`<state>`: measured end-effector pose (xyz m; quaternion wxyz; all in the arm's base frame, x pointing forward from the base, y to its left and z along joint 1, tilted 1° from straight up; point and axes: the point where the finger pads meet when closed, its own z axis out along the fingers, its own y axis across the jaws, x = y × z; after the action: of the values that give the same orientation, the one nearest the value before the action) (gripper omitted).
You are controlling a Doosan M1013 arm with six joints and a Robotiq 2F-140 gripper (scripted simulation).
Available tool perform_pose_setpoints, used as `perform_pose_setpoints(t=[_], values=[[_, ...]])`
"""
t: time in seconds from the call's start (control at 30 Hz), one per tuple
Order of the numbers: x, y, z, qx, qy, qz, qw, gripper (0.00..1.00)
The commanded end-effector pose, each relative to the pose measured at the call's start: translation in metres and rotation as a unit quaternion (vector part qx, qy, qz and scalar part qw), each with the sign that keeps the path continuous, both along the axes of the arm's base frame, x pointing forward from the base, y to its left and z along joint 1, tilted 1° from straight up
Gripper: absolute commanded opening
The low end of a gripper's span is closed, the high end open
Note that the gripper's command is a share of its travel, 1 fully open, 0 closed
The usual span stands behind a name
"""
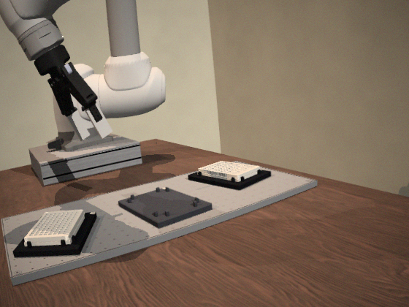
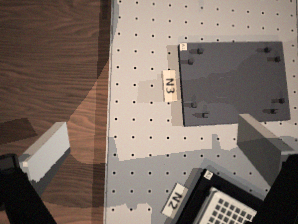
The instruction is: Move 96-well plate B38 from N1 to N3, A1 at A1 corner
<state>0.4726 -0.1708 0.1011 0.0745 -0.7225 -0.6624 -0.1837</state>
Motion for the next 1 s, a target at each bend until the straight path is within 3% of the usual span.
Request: perform_pose_setpoints(t=[0.0,0.67,0.77,0.93,0.97], values=[[0.000,0.000,0.000,0.000,0.000,0.000,1.000,1.00],[0.001,0.001,0.000,0.000,0.003,-0.004,1.000,1.00],[0.004,0.006,-0.002,0.000,0.014,-0.018,1.000,1.00],[0.016,0.023,-0.010,-0.004,0.057,-0.076,0.995,1.00],[0.016,0.023,-0.010,-0.004,0.057,-0.076,0.995,1.00]])
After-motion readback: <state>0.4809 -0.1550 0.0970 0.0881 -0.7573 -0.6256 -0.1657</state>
